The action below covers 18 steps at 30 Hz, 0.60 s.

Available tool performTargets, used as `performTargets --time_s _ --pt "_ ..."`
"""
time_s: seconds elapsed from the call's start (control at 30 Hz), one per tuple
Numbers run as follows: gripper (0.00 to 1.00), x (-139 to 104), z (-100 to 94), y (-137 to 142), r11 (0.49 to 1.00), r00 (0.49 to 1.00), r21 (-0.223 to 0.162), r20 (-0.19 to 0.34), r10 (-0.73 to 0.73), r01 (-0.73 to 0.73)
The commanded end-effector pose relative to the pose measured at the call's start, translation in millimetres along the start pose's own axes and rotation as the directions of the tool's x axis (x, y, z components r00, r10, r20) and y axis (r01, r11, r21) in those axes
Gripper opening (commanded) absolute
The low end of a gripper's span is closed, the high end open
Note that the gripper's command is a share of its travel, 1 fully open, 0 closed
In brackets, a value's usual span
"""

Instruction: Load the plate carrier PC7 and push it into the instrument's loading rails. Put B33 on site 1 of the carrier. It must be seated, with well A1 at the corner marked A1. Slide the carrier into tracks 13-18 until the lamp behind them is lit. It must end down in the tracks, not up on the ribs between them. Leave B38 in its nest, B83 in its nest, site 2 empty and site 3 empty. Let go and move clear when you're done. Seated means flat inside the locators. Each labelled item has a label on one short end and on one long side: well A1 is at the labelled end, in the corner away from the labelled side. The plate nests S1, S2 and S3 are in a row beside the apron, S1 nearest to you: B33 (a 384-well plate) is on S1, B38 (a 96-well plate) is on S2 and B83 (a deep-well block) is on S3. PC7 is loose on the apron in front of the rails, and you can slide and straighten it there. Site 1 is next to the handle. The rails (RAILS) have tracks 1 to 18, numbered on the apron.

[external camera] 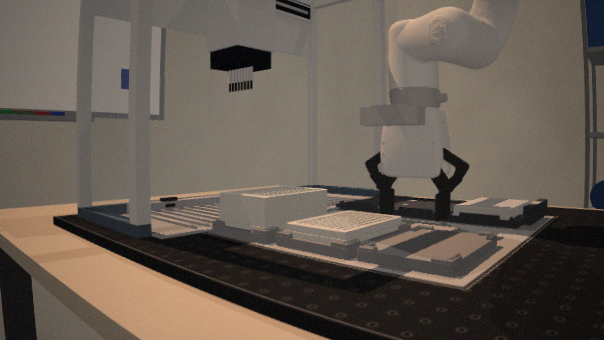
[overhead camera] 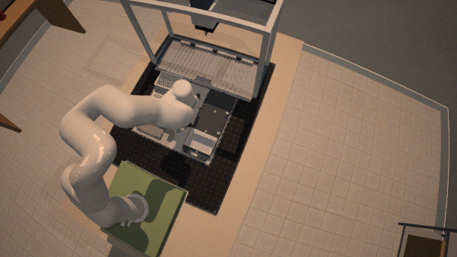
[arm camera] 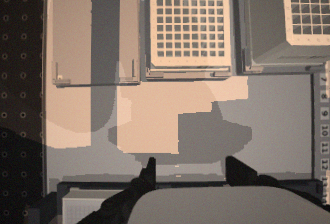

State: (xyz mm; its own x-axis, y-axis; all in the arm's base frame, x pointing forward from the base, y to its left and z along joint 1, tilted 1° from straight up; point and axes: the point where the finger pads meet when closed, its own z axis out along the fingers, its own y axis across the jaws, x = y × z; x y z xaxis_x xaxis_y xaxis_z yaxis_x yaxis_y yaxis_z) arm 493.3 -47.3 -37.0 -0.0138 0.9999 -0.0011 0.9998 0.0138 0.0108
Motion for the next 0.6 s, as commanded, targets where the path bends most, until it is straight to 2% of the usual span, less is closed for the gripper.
performTargets --time_s 0.0,0.57 --pt "1.0 0.4 -1.4 1.6 1.0 1.0 -0.004 0.0 0.0 0.0" --pt "1.0 9.8 -1.4 1.6 1.0 1.0 -0.004 0.0 0.0 0.0"
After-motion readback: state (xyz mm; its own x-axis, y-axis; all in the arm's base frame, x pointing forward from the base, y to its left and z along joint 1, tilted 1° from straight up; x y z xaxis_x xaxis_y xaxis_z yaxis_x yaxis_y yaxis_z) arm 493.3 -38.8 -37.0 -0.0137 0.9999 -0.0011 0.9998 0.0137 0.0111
